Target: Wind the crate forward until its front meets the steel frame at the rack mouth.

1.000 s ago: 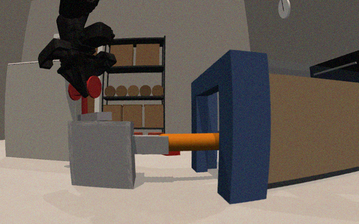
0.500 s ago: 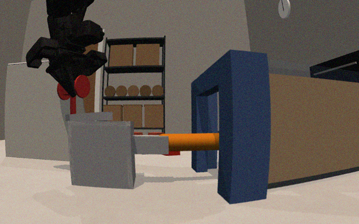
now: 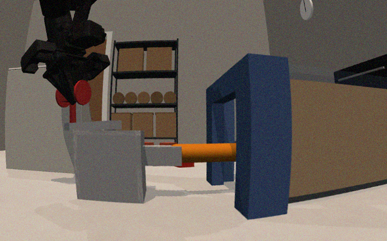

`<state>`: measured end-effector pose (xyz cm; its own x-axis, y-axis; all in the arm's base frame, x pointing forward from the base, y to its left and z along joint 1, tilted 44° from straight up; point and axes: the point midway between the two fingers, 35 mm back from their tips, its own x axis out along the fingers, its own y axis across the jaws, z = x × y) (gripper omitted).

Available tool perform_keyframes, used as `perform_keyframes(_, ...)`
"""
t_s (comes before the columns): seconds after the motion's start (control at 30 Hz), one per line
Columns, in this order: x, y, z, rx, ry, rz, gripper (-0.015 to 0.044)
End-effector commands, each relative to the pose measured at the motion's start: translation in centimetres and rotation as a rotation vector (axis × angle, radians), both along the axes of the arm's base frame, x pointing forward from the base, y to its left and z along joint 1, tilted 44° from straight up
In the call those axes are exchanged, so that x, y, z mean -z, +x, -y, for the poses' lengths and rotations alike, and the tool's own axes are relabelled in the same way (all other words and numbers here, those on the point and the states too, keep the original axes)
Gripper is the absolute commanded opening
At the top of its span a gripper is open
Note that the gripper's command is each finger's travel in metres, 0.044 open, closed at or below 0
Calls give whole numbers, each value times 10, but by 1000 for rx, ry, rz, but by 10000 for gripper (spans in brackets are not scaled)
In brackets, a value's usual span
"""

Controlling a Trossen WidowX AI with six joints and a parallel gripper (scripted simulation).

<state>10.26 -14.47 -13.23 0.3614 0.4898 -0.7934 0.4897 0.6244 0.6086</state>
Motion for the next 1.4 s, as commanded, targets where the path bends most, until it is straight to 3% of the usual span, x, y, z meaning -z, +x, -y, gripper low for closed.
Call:
perform_keyframes(0.0,12,-13,13,-13,-33,-44,0)
perform_keyframes(1.37,51,-20,57,-12,-38,-45,0)
